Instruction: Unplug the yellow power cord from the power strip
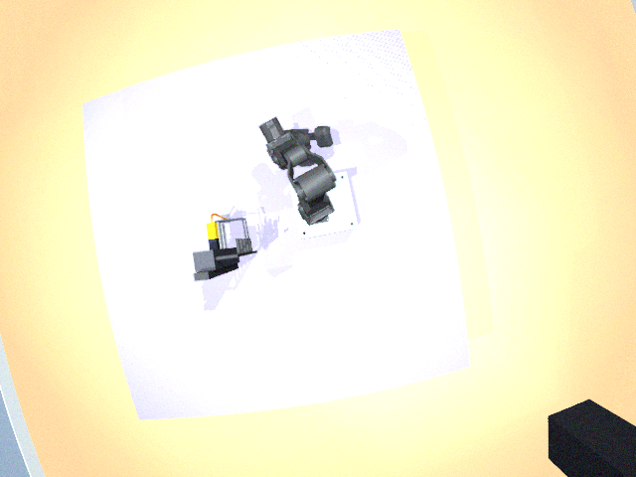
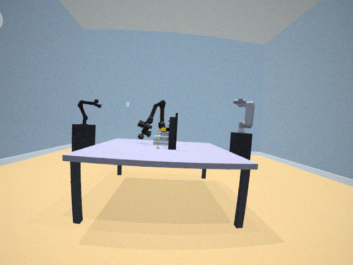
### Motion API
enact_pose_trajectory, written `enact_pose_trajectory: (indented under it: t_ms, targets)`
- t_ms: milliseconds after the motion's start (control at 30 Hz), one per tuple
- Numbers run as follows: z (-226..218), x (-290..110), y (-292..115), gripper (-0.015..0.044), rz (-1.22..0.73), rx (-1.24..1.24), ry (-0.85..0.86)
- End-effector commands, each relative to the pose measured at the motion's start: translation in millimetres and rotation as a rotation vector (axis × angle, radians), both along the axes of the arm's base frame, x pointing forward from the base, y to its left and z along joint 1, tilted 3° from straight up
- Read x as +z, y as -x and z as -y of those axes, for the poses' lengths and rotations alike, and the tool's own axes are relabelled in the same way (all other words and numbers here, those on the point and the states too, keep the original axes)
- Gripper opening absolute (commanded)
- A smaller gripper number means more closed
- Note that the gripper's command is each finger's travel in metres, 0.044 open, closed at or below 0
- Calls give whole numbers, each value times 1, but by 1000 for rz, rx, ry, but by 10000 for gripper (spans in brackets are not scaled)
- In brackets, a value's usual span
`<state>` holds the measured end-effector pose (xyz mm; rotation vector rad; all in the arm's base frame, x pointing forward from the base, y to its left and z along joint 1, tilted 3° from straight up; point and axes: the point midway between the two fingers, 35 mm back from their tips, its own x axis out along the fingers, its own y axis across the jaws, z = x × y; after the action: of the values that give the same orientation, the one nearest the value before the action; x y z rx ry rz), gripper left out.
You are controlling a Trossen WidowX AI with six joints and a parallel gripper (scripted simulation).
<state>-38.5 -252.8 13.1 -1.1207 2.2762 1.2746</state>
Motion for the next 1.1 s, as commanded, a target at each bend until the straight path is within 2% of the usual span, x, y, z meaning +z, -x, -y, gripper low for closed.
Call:
enact_pose_trajectory:
  t_ms: [0,267,467,1067]
  targets:
    - [1,0,-2,374,10,-4,8]
    - [23,7,-77,164,479,-245,307]
    - [20,14,-132,160,773,-442,398]
    - [-9,35,-221,160,1185,-987,516]
